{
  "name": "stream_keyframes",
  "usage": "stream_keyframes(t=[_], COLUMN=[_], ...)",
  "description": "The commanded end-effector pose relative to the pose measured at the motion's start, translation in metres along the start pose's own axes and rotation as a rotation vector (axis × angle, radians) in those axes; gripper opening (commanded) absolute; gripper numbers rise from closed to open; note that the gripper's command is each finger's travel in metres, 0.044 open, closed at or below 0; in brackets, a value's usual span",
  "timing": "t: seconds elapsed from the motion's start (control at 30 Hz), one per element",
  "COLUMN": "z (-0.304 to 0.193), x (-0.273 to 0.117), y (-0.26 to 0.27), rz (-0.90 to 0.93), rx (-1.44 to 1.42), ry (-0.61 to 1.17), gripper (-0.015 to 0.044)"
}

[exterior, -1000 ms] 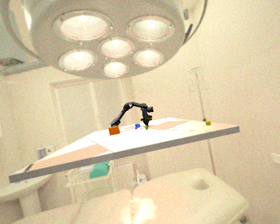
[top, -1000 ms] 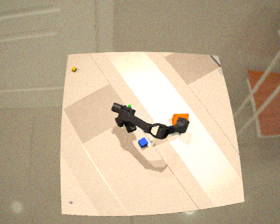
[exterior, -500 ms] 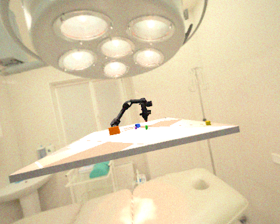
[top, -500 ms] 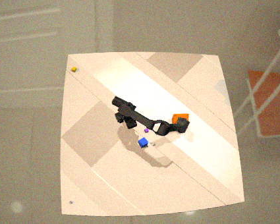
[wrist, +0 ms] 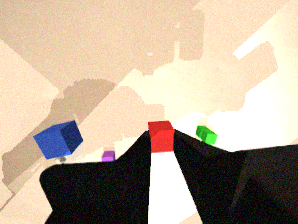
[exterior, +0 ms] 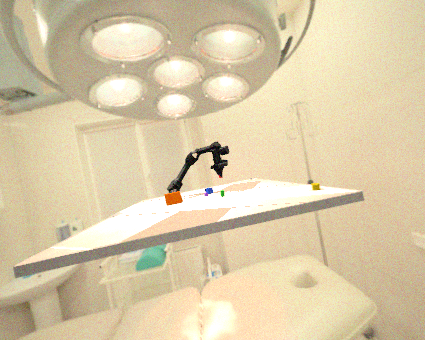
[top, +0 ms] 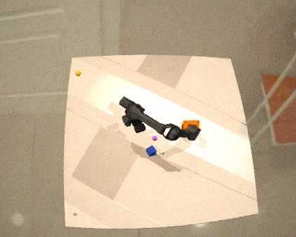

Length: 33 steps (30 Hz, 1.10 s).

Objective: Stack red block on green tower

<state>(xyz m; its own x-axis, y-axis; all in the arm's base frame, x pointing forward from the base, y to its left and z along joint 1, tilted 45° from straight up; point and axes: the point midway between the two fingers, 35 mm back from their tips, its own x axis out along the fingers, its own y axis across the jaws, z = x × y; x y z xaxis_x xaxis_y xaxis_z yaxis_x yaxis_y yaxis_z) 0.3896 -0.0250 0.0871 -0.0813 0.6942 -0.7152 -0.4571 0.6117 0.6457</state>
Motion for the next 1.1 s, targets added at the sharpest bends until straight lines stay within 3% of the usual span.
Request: stream_keyframes(t=[0.0, 0.6, 1.07], z=[0.000, -0.059, -0.062], x=[0.000, -0.001, 0.029], y=[0.001, -0.107, -0.112], rz=[0.008, -0.001, 0.002], rx=[0.012, -0.006, -0.008], ry=[0.006, 0.015, 0.016], gripper=[0.0000, 0.0000, 0.0000])
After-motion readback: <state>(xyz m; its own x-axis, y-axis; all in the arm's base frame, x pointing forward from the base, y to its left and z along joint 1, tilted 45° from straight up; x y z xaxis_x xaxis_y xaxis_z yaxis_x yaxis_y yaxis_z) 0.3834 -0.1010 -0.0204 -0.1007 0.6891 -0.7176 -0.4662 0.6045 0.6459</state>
